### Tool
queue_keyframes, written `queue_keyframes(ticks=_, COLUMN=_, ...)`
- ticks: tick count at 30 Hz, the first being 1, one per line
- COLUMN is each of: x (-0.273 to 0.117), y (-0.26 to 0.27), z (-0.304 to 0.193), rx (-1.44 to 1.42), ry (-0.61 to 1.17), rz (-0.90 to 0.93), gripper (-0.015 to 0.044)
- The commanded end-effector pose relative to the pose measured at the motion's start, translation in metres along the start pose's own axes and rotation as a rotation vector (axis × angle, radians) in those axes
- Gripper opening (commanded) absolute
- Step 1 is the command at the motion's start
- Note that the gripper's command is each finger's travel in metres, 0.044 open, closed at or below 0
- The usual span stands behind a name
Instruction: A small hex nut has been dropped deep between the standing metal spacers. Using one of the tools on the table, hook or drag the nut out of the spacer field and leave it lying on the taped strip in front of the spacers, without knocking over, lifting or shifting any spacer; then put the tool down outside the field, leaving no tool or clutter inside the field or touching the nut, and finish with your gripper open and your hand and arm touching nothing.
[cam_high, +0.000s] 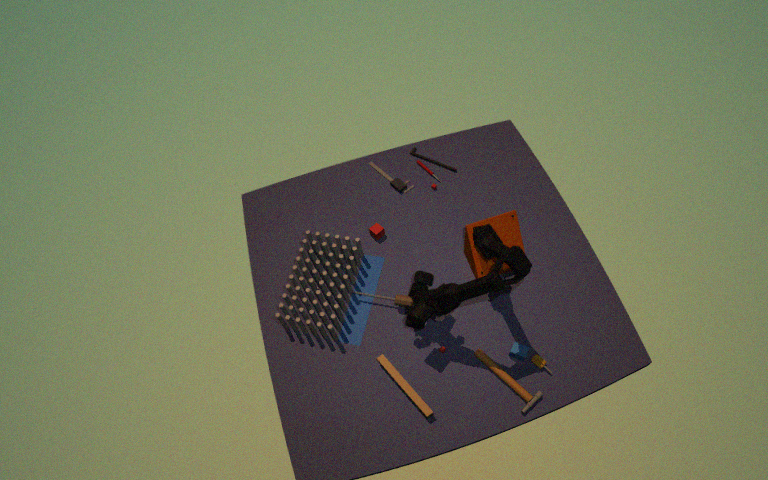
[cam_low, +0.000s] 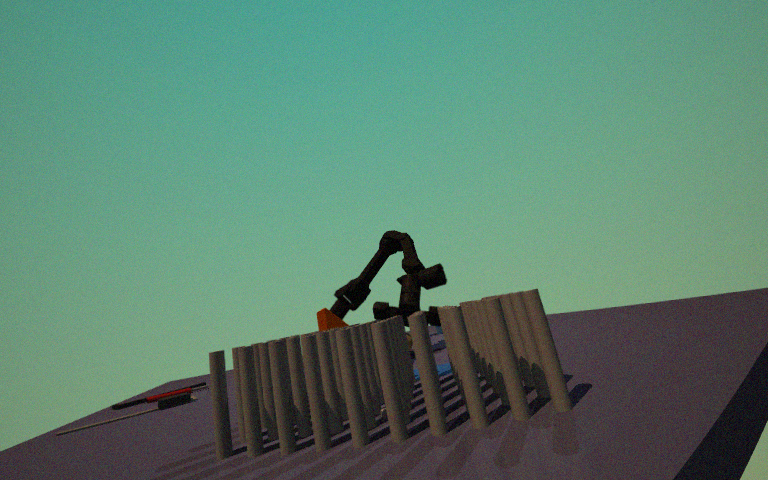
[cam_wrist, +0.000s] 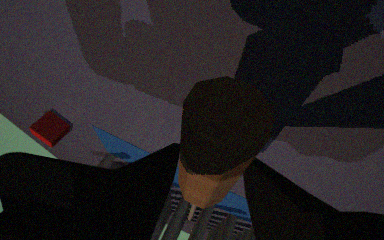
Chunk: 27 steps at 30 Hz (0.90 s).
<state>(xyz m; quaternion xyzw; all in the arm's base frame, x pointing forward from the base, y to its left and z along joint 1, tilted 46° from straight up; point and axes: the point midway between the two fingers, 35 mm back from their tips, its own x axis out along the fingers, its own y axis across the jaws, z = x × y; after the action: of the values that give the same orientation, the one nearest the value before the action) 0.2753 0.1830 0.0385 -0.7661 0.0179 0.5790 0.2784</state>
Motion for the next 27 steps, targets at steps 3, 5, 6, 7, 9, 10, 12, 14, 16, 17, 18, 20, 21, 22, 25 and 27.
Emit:
queue_keyframes(ticks=3, x=0.002, y=-0.001, z=-0.007, rx=0.001, ry=0.007, rz=-0.003, gripper=0.0)
queue_keyframes(ticks=5, x=0.003, y=-0.001, z=-0.008, rx=0.001, ry=0.007, rz=-0.003, gripper=0.0)
queue_keyframes(ticks=6, x=0.004, y=-0.001, z=-0.009, rx=0.001, ry=0.007, rz=-0.003, gripper=0.0)
queue_keyframes(ticks=7, x=0.004, y=-0.001, z=-0.009, rx=0.001, ry=0.007, rz=-0.003, gripper=0.0)
queue_keyframes(ticks=9, x=0.005, y=-0.001, z=-0.011, rx=0.001, ry=0.007, rz=-0.003, gripper=0.0)
queue_keyframes(ticks=10, x=0.005, y=-0.001, z=-0.011, rx=0.001, ry=0.008, rz=-0.003, gripper=0.0)
queue_keyframes(ticks=12, x=0.006, y=-0.001, z=-0.012, rx=0.001, ry=0.008, rz=-0.003, gripper=0.0)
queue_keyframes(ticks=14, x=0.007, y=-0.001, z=-0.014, rx=0.001, ry=0.008, rz=-0.003, gripper=0.0)
queue_keyframes(ticks=16, x=0.007, y=-0.001, z=-0.015, rx=0.001, ry=0.008, rz=-0.003, gripper=0.0)
queue_keyframes(ticks=17, x=0.008, y=-0.001, z=-0.015, rx=0.001, ry=0.008, rz=-0.004, gripper=0.0)
queue_keyframes(ticks=18, x=0.008, y=-0.001, z=-0.016, rx=0.001, ry=0.008, rz=-0.004, gripper=0.0)
queue_keyframes(ticks=20, x=0.009, y=-0.001, z=-0.017, rx=0.001, ry=0.008, rz=-0.004, gripper=0.0)
queue_keyframes(ticks=21, x=0.009, y=-0.001, z=-0.018, rx=0.001, ry=0.008, rz=-0.004, gripper=0.0)
queue_keyframes(ticks=22, x=0.01, y=-0.001, z=-0.018, rx=0.001, ry=0.008, rz=-0.004, gripper=0.0)
queue_keyframes(ticks=25, x=0.011, y=-0.001, z=-0.02, rx=0.001, ry=0.008, rz=-0.004, gripper=0.0)
queue_keyframes(ticks=27, x=0.012, y=-0.002, z=-0.021, rx=0.001, ry=0.008, rz=-0.004, gripper=0.0)
